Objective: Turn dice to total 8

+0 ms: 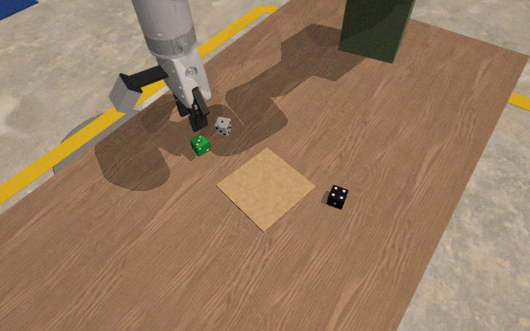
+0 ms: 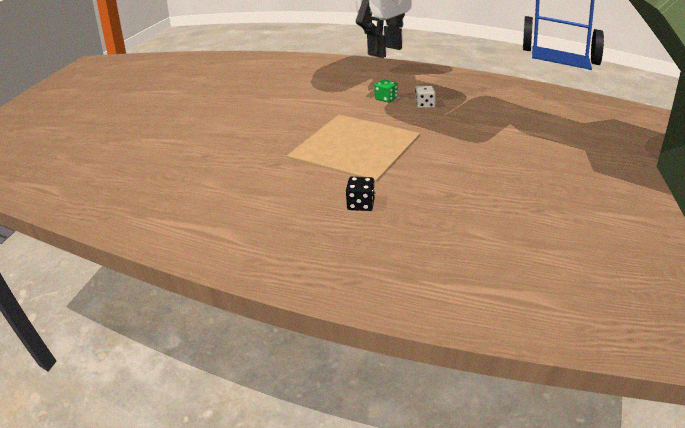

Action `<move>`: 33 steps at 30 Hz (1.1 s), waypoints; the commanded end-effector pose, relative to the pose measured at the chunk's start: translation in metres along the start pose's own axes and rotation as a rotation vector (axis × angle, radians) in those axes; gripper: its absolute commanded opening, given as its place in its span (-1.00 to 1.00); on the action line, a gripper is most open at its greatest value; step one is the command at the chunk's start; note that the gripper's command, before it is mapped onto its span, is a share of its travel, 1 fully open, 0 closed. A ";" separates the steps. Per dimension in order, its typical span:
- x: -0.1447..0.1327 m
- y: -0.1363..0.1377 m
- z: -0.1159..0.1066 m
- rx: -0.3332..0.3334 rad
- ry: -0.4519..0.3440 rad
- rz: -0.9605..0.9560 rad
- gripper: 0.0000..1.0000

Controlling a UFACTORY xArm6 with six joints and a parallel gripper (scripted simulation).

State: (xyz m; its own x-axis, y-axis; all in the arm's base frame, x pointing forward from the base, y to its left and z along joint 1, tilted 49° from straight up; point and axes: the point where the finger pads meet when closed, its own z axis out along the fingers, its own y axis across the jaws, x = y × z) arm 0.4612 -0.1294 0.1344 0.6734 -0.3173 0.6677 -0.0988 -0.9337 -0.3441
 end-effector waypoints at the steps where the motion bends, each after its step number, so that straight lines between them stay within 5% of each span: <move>1: 0.001 0.000 0.000 0.000 0.002 0.000 -0.05; 33: 0.001 0.000 0.003 0.000 0.001 0.000 -0.05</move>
State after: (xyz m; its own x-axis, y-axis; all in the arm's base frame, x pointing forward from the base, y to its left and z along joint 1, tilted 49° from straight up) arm 0.4627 -0.1291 0.1332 0.6737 -0.3174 0.6674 -0.0987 -0.9336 -0.3443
